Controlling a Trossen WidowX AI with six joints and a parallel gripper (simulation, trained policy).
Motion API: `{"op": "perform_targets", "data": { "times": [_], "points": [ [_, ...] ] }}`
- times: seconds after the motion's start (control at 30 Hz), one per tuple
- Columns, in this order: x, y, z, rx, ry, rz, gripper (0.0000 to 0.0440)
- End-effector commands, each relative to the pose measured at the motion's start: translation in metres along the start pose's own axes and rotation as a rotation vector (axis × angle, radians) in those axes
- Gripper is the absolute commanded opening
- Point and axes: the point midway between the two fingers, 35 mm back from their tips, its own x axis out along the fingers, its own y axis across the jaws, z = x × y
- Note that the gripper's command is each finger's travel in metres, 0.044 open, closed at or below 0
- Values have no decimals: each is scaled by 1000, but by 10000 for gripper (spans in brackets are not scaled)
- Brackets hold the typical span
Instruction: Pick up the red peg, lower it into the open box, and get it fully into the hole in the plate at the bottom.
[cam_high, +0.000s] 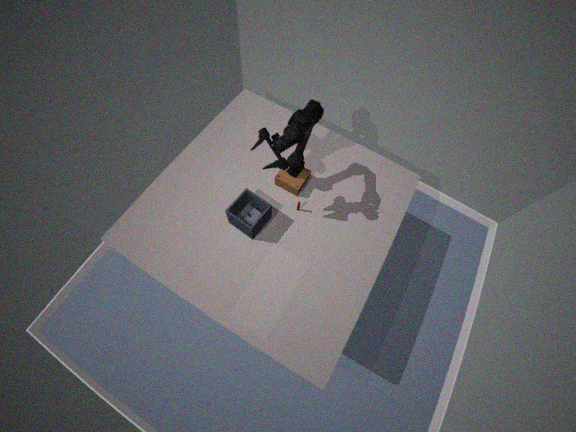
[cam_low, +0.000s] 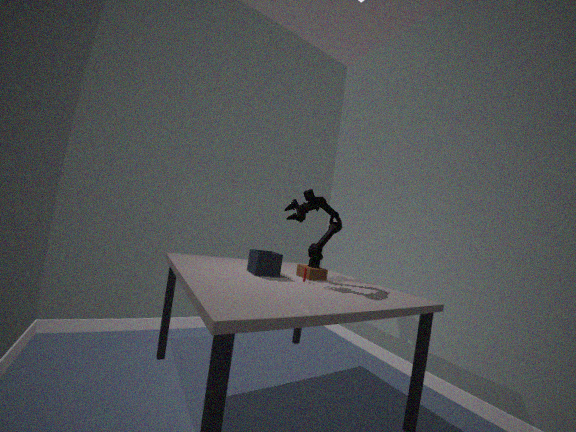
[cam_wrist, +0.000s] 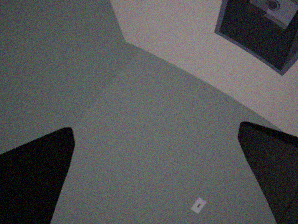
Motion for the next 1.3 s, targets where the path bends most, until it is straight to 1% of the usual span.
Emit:
{"op": "perform_targets", "data": {
  "times": [0.0, 0.3, 0.57, 0.9, 1.27],
  "points": [
    [2, -22, -6, -58, 29, -89, 437],
    [-1, -83, -16, -246, 97, -329, 433],
    [-9, -135, -11, -440, 127, -527, 431],
    [-19, -191, 12, -699, 112, -748, 440],
    [-23, -234, 51, -965, 54, -953, 440]
  ]
}}
